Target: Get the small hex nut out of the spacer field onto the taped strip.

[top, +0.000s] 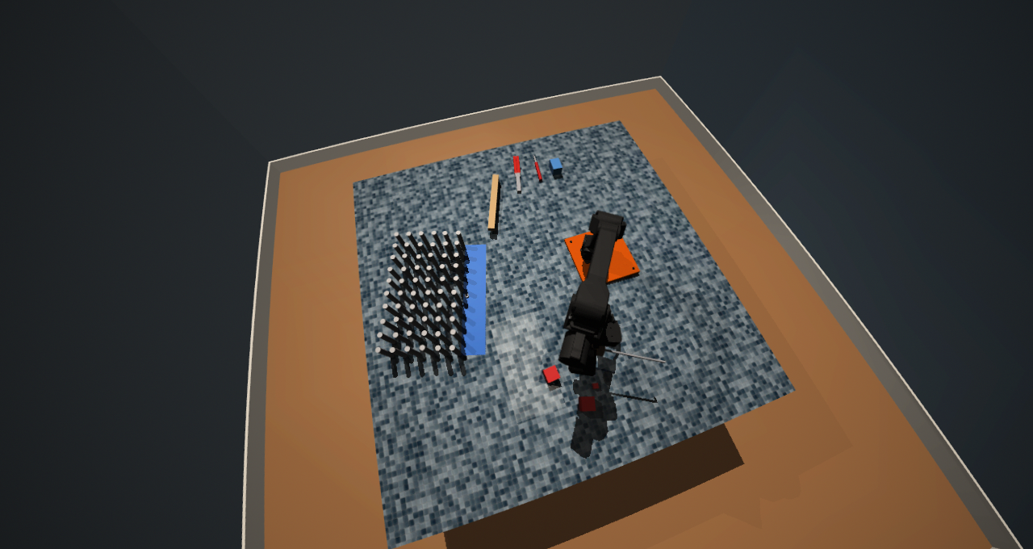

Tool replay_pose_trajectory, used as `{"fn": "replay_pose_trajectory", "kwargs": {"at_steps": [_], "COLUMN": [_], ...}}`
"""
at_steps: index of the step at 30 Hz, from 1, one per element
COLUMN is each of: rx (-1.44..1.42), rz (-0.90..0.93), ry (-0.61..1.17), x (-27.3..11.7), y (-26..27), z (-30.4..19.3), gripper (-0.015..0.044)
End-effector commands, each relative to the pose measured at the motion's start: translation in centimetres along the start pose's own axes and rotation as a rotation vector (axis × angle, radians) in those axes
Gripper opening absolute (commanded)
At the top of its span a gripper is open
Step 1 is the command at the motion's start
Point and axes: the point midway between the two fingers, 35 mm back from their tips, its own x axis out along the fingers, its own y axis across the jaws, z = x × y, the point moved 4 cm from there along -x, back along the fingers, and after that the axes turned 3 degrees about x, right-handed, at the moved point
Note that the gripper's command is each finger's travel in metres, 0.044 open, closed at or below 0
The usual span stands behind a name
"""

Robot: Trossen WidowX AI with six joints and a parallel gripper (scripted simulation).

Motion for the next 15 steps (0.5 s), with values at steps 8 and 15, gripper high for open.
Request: {"fn": "replay_pose_trajectory", "kwargs": {"at_steps": [8,15], "rx": [-0.398,-0.448], "rz": [-0.028,-0.034], "ry": [-0.099,-0.110], "x": [0.3,0.4], "y": [-1.5,-1.7], "z": [2.5,2.8], "gripper": [0.0000,0.0000]}}
